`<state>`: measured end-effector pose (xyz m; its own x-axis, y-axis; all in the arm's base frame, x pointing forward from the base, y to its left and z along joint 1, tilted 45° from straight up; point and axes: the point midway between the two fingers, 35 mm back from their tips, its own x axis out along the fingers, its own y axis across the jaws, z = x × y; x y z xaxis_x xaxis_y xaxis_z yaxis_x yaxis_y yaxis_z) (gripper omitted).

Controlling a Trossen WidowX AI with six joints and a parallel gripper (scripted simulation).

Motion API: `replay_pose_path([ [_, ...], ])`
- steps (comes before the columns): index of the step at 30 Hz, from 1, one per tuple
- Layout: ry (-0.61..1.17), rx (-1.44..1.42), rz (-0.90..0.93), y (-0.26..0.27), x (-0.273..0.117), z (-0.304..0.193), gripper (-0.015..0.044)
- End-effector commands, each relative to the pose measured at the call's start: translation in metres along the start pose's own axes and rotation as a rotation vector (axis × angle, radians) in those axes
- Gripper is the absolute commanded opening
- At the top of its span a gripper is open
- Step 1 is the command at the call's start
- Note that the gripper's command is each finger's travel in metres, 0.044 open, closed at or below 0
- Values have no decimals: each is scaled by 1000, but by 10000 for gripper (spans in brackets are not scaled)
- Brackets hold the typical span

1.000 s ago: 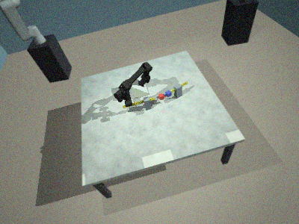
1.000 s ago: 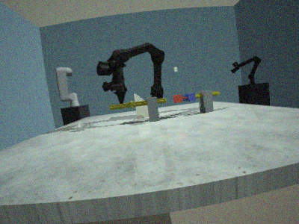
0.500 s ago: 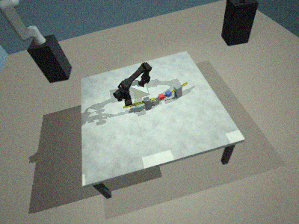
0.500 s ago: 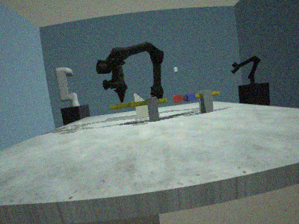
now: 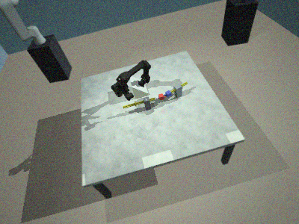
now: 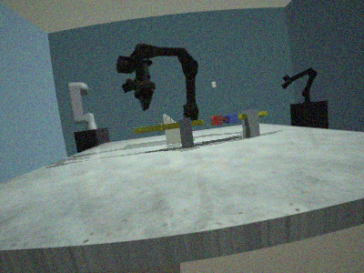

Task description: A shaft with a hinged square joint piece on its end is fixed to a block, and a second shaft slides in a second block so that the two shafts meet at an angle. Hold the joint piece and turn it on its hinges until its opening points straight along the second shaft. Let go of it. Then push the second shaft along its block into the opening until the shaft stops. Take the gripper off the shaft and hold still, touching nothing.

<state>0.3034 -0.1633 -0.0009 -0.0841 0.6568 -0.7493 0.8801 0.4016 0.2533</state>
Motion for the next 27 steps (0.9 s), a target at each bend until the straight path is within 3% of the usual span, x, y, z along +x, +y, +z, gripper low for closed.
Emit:
replay_pose_path([
  [1, -21, -106, 0, 0, -18, 0, 394],
  [3, -32, -171, 1, -1, -28, -1, 440],
  [11, -38, -231, 6, 3, -39, -8, 440],
  [27, 165, 220, 28, 75, 17, -166, 440],
])
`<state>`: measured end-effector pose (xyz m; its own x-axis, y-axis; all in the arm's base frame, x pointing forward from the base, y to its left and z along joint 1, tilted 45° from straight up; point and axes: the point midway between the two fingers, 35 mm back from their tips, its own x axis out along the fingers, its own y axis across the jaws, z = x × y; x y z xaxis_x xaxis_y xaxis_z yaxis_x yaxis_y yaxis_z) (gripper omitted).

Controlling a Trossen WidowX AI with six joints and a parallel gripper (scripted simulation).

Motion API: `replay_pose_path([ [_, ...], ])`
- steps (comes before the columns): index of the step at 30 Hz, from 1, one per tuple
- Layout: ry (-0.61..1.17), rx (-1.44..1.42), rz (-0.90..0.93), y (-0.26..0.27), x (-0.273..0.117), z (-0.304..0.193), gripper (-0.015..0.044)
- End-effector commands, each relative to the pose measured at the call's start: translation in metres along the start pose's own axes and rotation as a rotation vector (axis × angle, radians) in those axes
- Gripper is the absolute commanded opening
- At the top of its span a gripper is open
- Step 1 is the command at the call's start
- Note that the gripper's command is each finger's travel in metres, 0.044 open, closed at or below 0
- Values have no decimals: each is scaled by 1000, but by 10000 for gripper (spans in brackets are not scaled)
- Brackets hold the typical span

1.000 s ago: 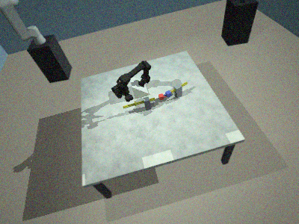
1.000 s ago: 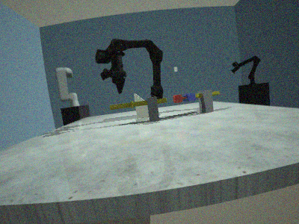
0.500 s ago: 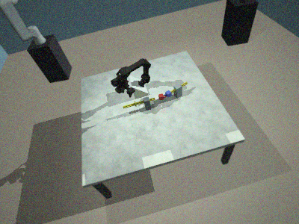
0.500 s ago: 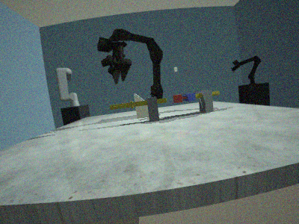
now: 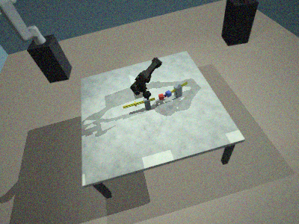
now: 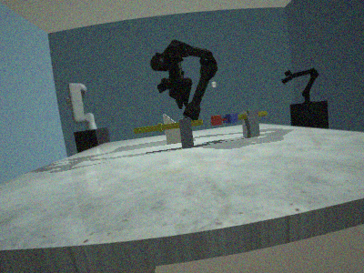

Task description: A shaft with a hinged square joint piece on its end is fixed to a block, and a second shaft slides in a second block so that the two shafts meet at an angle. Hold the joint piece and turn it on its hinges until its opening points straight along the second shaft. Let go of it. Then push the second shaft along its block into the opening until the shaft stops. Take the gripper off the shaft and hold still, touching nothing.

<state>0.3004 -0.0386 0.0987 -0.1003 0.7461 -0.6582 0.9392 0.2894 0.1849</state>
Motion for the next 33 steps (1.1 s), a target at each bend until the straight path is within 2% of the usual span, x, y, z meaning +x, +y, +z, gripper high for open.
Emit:
replay_pose_path([
  [1, 54, 112, -9, -1, 18, -33, 440],
  [4, 85, 183, -19, -3, 29, -55, 440],
  [15, 87, 182, -20, -3, 30, -56, 440],
  [33, 16, -412, -18, -1, 7, 34, 440],
])
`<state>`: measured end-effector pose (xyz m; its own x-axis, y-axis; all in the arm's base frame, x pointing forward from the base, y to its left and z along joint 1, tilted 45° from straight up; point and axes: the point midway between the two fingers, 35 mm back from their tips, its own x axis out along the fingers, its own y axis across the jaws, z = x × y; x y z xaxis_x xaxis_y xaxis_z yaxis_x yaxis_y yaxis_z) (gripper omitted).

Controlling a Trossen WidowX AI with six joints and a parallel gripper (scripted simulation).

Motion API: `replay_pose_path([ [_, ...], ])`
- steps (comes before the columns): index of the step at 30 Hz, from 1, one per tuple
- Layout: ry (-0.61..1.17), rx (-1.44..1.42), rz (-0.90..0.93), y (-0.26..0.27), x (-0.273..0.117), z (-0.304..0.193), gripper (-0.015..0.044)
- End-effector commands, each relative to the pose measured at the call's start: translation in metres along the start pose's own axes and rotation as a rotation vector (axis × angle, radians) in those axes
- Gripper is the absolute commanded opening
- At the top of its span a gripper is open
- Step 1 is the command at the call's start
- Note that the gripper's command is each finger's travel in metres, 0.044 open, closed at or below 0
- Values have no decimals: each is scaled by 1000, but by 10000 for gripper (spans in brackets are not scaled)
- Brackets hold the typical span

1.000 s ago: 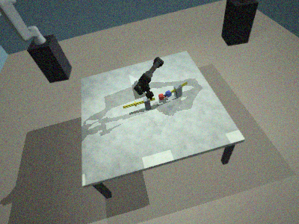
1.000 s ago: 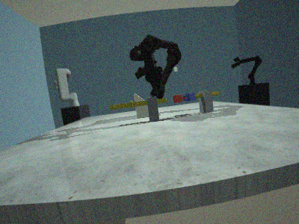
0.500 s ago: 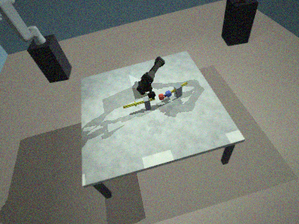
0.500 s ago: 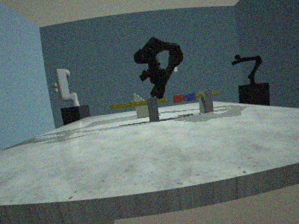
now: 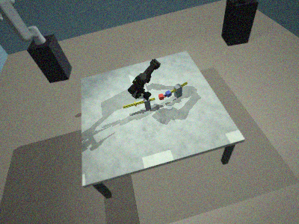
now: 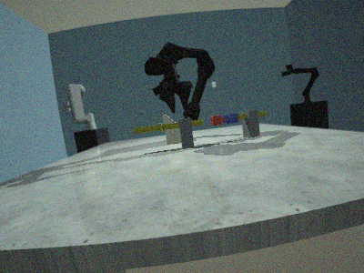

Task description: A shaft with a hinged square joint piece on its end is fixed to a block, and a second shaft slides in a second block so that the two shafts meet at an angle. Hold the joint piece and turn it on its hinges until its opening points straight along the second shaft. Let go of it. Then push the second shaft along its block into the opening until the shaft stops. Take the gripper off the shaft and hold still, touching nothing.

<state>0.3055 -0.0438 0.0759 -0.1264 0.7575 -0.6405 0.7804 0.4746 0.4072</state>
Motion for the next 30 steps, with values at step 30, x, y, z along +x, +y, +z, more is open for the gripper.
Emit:
replay_pose_path([
  [30, -45, -1043, -115, -101, -27, 138, 440],
])
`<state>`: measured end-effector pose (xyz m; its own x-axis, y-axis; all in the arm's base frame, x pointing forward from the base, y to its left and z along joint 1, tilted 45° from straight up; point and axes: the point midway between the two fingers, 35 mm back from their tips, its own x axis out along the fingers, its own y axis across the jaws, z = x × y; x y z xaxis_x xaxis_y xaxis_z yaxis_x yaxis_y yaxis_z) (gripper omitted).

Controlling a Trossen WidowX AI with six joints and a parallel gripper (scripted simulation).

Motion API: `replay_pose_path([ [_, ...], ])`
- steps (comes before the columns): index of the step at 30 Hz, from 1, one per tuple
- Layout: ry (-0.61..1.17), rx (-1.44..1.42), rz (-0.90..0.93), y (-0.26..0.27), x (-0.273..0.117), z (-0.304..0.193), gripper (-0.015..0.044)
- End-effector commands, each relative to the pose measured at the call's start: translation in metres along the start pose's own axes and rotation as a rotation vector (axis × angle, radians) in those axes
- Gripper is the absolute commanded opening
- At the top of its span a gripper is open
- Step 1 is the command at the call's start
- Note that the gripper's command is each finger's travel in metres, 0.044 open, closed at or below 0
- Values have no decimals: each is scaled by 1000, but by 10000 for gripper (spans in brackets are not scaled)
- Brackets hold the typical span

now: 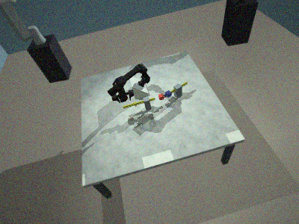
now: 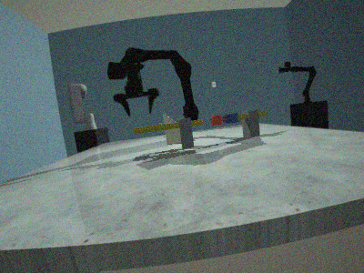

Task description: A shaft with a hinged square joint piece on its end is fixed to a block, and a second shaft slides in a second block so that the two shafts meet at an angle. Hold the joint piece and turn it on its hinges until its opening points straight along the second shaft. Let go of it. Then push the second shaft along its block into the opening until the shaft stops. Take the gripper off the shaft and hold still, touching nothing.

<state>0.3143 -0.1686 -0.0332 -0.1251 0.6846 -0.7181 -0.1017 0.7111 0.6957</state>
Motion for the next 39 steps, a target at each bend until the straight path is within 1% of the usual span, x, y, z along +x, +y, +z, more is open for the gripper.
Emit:
replay_pose_path([
  [1, 3, -50, -11, -7, -1, 0, 440],
  [7, 3, 1, -11, -7, 2, 0, 440],
  [39, 11, 1093, -21, -9, 50, 2, 440],
])
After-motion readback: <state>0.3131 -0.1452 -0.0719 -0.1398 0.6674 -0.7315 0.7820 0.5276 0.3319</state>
